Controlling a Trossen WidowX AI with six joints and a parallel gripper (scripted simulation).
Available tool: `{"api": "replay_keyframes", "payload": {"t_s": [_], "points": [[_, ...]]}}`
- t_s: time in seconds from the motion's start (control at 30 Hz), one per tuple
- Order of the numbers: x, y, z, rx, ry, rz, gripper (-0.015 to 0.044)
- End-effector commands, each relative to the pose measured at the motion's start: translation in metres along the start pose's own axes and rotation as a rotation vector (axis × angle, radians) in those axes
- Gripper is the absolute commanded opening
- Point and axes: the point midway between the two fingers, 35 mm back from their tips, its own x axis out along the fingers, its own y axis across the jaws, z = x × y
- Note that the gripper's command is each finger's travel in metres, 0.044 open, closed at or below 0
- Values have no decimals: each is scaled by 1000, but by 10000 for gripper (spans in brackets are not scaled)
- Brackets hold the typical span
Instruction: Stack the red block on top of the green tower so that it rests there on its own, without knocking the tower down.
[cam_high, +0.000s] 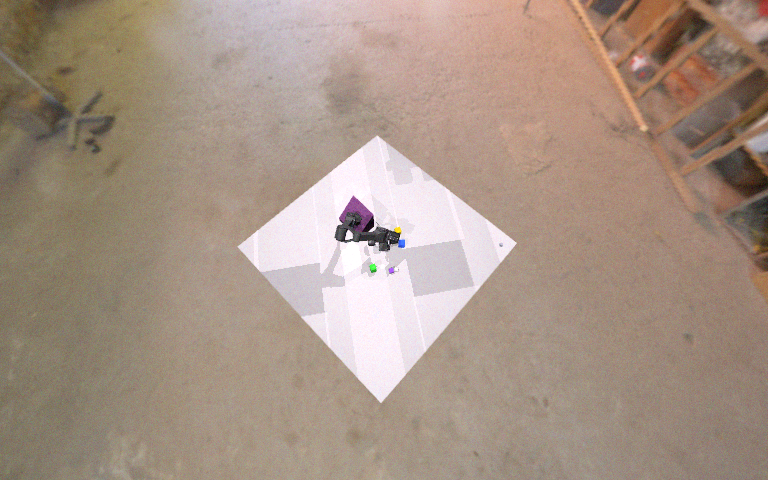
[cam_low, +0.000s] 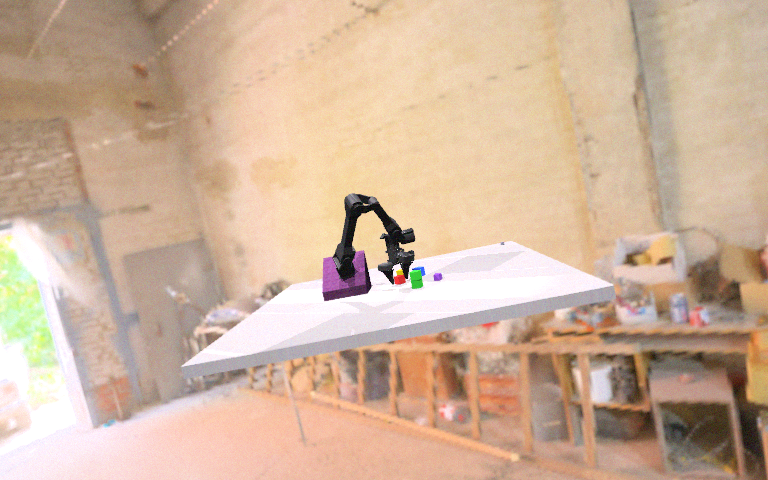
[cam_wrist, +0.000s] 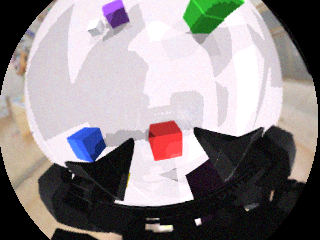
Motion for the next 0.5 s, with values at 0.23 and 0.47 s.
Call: {"api": "replay_keyframes", "payload": {"t_s": [0.23, 0.47], "points": [[0, 0, 0, -7, -4, -2, 256], [0, 0, 0, -7, -4, -2, 131]]}}
